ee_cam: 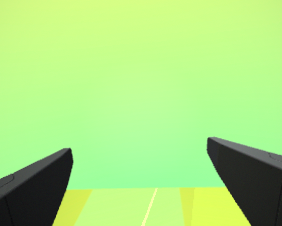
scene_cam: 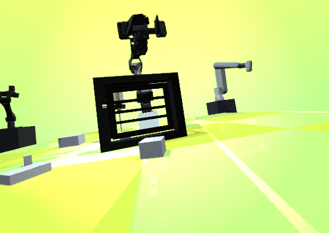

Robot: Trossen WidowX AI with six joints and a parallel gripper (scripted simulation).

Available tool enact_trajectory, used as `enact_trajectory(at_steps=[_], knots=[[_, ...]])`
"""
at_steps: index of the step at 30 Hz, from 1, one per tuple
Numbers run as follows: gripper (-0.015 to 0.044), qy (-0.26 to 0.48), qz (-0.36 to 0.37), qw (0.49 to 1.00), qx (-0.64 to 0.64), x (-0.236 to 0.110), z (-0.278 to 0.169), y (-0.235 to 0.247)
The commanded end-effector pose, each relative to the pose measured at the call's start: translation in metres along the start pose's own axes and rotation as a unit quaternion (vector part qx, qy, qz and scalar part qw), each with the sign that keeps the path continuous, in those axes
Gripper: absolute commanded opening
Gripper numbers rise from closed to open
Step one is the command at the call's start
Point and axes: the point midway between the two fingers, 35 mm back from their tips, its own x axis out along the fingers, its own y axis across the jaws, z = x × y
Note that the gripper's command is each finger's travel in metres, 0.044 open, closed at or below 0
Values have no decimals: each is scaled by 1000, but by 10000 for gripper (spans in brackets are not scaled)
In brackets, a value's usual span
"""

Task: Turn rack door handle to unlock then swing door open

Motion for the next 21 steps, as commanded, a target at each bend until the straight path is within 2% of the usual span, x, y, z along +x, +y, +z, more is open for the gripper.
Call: enact_trajectory(at_steps=[1, 4, 5, 21], knots=[[374, 1, 0, 1000, 0, 0, 0, 0], [295, 17, -6, 1000, -2, 5, -4, -4], [289, 27, -10, 1000, -3, 7, -7, -6], [289, 230, -60, 970, -44, 42, -61, -49]])
